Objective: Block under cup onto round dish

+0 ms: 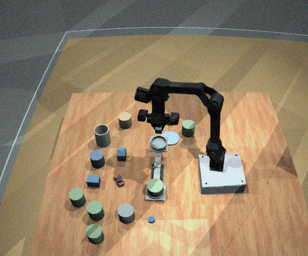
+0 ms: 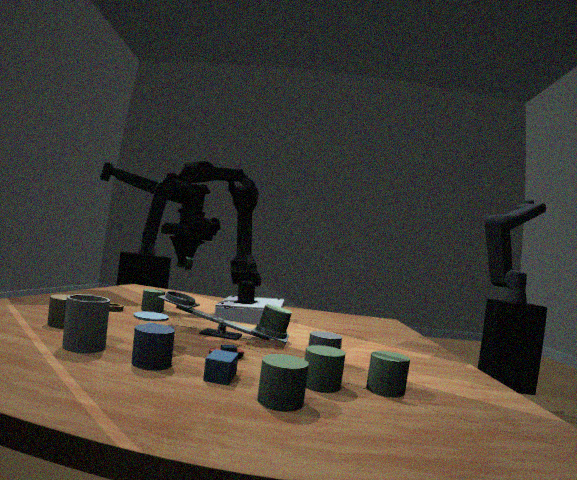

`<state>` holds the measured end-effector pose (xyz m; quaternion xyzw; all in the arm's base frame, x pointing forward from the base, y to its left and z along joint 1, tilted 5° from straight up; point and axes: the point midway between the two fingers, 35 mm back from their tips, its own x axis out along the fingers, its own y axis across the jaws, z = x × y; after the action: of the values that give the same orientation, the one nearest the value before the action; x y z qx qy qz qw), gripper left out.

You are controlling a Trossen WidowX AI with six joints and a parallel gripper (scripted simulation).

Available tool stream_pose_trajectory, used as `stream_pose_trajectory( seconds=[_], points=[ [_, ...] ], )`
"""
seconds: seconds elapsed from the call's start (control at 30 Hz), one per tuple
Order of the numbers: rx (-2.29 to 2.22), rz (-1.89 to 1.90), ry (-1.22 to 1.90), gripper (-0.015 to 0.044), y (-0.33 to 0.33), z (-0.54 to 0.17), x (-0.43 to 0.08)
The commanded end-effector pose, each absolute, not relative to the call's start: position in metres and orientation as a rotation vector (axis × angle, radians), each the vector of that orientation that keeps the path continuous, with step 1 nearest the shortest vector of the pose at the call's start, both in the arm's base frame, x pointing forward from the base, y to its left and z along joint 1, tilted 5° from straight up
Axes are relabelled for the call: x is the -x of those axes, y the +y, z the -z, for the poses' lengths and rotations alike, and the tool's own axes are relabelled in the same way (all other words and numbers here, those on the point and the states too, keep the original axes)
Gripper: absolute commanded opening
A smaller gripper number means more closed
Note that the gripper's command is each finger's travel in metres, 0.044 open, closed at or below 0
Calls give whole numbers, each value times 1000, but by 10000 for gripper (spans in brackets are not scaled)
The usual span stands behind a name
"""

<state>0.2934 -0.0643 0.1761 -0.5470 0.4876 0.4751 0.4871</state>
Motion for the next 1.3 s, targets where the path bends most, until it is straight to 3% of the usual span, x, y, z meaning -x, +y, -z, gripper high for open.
stream_pose_trajectory(
  seconds=[0.0, 0.53, 1.27],
  points=[
    [1334, -1149, 1187, 0, -79, -170, -294],
    [1339, -1147, 1196, 0, -183, -91, -266],
    [1339, -1147, 1197, 0, -190, -46, -267]
  ],
)
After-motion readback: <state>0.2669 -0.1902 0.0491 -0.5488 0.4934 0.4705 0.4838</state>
